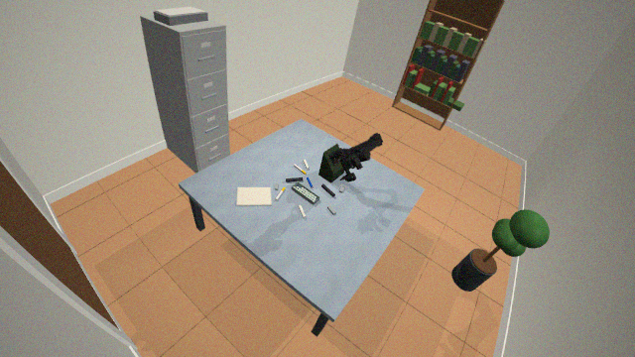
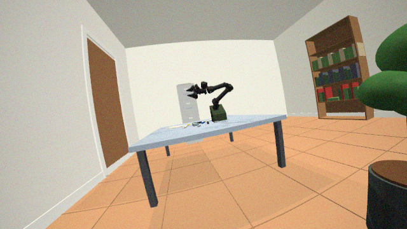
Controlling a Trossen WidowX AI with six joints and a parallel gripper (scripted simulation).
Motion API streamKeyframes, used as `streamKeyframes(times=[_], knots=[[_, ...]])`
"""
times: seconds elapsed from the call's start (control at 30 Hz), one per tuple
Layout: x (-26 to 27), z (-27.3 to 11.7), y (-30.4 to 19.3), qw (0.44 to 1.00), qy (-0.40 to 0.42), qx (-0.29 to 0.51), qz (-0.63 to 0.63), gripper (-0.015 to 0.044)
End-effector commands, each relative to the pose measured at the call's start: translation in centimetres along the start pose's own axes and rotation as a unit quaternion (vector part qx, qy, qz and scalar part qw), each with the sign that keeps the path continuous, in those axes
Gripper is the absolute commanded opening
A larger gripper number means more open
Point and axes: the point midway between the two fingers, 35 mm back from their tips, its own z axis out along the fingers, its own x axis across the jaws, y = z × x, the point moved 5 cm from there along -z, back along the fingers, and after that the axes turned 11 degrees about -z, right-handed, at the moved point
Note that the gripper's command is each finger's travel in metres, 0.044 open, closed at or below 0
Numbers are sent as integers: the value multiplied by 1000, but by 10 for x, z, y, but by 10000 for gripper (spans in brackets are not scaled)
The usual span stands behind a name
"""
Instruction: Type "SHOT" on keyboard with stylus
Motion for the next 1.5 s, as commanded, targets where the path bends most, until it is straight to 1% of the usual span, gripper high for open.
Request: streamKeyframes(times=[0.0,0.07,0.27,0.4,0.53,0.73,0.8,0.83,1.3,1.47], knots=[[1,1,-2,1000,3,5,0,414],[8,12,-16,999,28,41,4,361],[40,45,-87,968,139,207,35,204],[60,54,-138,922,212,315,72,99],[81,52,-183,857,280,416,124,0],[112,34,-243,716,360,552,230,0],[121,27,-257,668,376,585,263,0],[124,25,-261,655,380,593,273,0],[123,25,-264,651,381,596,276,0],[89,24,-313,651,380,597,275,0]])
